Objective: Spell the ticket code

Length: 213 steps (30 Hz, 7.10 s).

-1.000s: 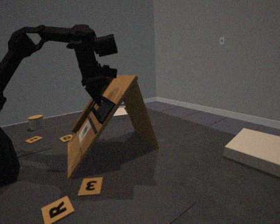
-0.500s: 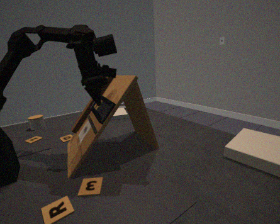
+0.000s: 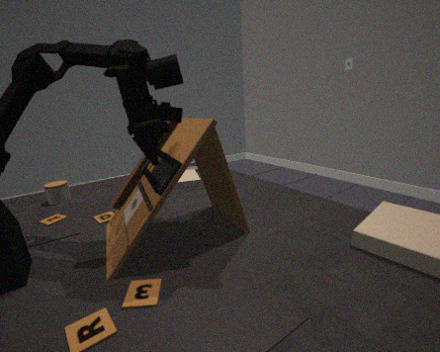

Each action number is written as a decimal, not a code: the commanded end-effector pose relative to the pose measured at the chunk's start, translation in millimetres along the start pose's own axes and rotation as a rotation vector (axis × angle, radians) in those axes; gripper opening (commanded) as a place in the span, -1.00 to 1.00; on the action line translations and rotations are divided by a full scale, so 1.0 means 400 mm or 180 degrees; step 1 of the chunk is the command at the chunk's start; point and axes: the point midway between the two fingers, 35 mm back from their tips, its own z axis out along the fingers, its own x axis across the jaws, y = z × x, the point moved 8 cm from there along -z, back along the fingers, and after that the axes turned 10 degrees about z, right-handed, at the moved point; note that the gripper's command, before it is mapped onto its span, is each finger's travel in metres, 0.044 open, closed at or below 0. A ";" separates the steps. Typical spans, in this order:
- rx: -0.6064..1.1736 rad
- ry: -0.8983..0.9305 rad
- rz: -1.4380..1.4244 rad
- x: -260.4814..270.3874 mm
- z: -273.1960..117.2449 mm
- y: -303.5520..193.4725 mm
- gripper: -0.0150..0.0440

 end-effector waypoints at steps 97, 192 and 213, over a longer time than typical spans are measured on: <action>-0.2887 -0.0625 -0.4759 -0.308 -0.284 -0.429 1.00; 0.0377 0.0483 -0.6041 0.372 0.370 -0.439 0.66; 0.0377 0.0483 -0.6041 0.372 0.367 -0.440 0.21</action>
